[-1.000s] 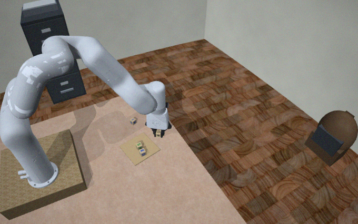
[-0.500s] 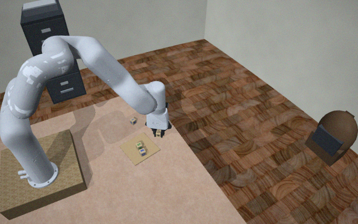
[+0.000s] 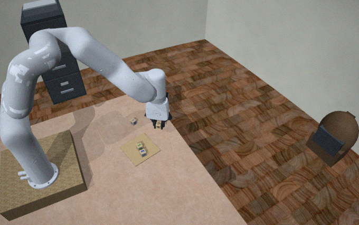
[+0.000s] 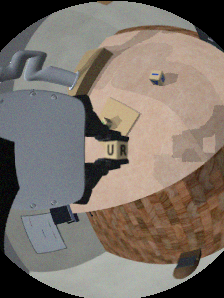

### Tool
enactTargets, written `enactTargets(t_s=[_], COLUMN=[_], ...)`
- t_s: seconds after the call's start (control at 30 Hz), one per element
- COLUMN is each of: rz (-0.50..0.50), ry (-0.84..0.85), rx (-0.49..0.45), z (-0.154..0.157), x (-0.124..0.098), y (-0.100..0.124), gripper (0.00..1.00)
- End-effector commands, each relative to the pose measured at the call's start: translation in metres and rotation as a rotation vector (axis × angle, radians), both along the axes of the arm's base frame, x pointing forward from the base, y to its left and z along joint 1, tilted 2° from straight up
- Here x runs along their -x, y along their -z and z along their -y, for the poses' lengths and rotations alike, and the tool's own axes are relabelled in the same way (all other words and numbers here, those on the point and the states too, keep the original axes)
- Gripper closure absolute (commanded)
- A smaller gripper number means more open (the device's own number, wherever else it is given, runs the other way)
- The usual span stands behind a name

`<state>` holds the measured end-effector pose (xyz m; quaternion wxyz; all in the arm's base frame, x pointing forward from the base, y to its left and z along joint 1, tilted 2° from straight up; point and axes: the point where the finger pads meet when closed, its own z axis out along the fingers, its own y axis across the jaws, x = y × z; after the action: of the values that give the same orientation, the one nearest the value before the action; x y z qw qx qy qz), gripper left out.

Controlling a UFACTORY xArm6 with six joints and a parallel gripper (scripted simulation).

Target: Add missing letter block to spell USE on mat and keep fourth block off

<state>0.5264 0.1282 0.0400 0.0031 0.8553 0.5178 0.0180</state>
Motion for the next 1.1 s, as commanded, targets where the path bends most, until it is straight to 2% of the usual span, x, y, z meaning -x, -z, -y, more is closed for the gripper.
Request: enactTargets(t_s=[0.0, 0.23, 0.77, 1.07], rz=[0.003, 0.003, 0.003, 0.005], ry=[0.0, 0.0, -0.012, -0.163], rx=[-0.001, -0.001, 0.0, 0.005], z=[0.0, 0.0, 0.0, 0.001], x=[0.0, 0.001, 0.001, 0.006], y=[-0.018, -0.039, -0.039, -0.04], gripper=[0.79, 0.79, 0.79, 0.79])
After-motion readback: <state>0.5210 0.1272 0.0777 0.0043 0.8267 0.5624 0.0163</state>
